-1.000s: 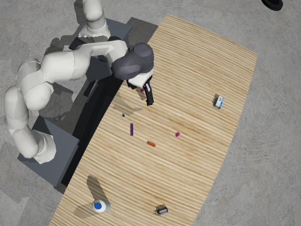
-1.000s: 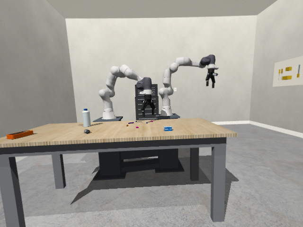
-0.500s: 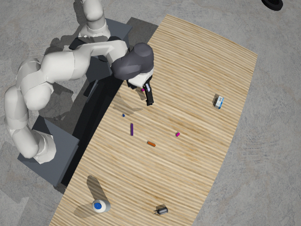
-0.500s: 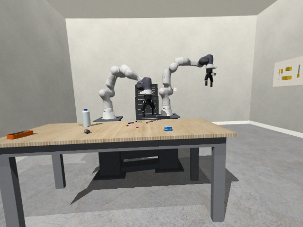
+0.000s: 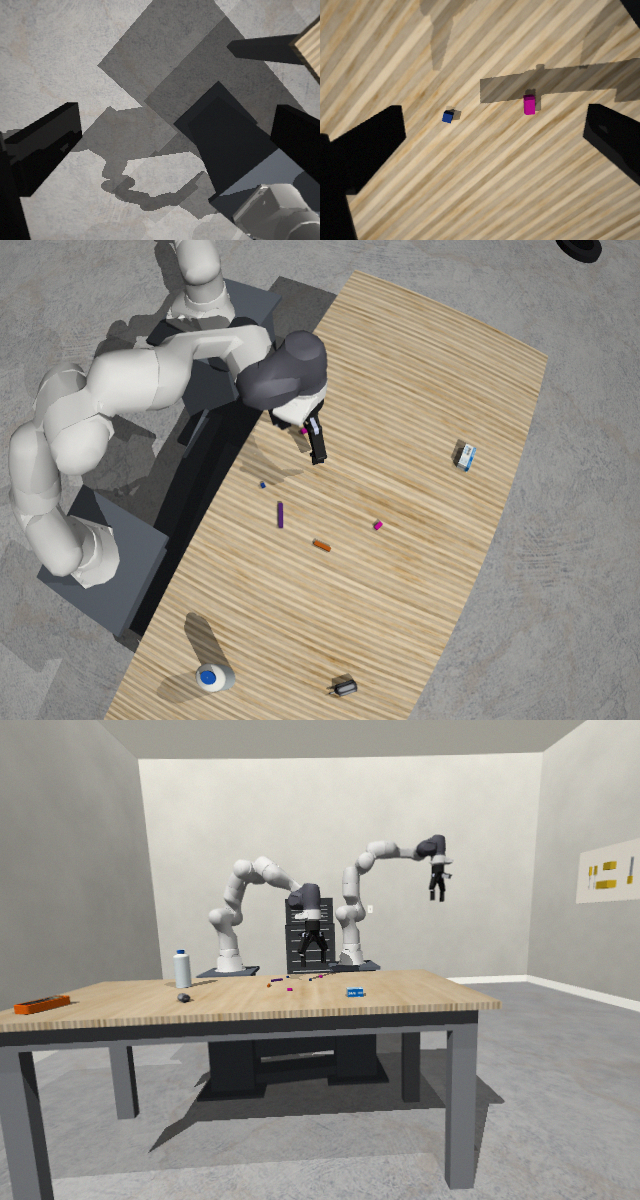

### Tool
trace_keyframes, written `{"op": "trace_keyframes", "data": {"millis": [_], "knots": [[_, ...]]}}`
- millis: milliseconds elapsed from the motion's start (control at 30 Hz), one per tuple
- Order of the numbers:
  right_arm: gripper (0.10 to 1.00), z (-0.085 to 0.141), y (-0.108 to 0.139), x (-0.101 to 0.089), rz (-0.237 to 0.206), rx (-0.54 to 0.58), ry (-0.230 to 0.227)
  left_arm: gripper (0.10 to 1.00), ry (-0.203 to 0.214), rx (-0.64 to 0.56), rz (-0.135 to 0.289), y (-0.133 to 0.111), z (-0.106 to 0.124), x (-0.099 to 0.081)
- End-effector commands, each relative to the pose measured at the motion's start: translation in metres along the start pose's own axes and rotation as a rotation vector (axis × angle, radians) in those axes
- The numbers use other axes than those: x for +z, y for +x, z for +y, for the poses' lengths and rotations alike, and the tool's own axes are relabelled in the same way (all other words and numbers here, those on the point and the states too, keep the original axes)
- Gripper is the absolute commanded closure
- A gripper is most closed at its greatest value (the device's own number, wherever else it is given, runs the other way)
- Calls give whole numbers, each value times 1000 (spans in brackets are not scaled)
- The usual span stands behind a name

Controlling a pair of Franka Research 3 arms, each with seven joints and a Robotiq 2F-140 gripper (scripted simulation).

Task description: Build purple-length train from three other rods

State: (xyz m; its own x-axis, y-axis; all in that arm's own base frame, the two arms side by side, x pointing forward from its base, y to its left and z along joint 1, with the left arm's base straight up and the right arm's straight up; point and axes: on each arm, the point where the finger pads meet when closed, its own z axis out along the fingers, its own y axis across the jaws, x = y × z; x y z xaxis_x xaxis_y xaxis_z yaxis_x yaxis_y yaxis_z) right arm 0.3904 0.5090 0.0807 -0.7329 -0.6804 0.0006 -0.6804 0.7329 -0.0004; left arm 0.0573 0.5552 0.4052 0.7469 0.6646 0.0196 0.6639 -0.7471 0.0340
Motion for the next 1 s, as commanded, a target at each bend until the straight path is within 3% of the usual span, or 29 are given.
{"op": "trace_keyframes", "data": {"millis": [0,200,967], "knots": [[98,0,-1,1,-1,4,0,98,18,-7,-12,-15,-12,-4],[98,0,-1,1,-1,4,0,98,34,-23,-19,-29,-24,-9],[98,0,0,0,0,0,0,98,34,-23,-19,-29,-24,-9]]}}
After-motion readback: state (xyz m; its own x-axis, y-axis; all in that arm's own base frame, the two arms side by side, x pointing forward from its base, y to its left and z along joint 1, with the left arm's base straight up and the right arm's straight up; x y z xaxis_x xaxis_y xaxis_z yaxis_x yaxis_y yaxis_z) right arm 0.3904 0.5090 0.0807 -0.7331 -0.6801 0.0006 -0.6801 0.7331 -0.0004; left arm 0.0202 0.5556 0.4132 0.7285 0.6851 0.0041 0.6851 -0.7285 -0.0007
